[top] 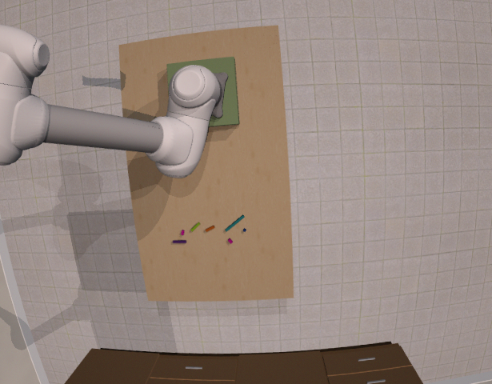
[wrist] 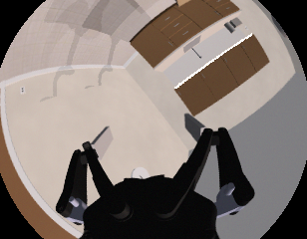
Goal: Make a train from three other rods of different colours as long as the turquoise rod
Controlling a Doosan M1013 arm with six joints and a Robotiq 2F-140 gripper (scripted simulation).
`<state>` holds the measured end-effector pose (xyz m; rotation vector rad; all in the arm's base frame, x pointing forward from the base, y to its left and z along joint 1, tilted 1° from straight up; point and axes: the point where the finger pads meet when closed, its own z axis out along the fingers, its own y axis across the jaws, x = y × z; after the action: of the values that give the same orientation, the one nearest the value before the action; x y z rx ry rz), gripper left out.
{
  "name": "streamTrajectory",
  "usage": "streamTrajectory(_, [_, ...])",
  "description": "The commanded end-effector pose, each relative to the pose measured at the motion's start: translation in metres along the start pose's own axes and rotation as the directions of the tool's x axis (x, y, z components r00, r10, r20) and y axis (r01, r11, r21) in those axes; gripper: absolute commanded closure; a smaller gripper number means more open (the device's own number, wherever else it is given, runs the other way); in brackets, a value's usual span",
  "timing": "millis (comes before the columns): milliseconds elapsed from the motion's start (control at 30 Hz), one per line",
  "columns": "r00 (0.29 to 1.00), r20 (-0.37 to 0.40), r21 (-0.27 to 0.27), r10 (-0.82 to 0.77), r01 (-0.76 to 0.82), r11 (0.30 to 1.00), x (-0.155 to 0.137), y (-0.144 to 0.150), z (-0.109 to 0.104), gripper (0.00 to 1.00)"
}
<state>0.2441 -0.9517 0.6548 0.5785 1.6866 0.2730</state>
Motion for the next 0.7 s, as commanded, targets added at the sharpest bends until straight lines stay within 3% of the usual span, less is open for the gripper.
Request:
streamTrajectory(0, [0.999, -0.03, -0.002, 0.021, -0.021, 1.0, 0.013, 0.003, 0.028, 0.0])
streamTrajectory(233, [0.992, -0.103, -0.003, 0.066, -0.067, 0.998, 0.046, 0.013, 0.094, 0.0])
streamTrajectory(300, [0.992, -0.103, -0.003, 0.066, -0.067, 0.998, 0.046, 0.013, 0.094, 0.0])
streamTrajectory(333, [0.988, -0.131, -0.001, 0.081, -0.082, 0.997, 0.059, 0.018, 0.118, 0.0])
streamTrajectory(667, [0.964, -0.232, 0.009, 0.126, -0.127, 0.992, 0.111, 0.04, 0.198, 0.0])
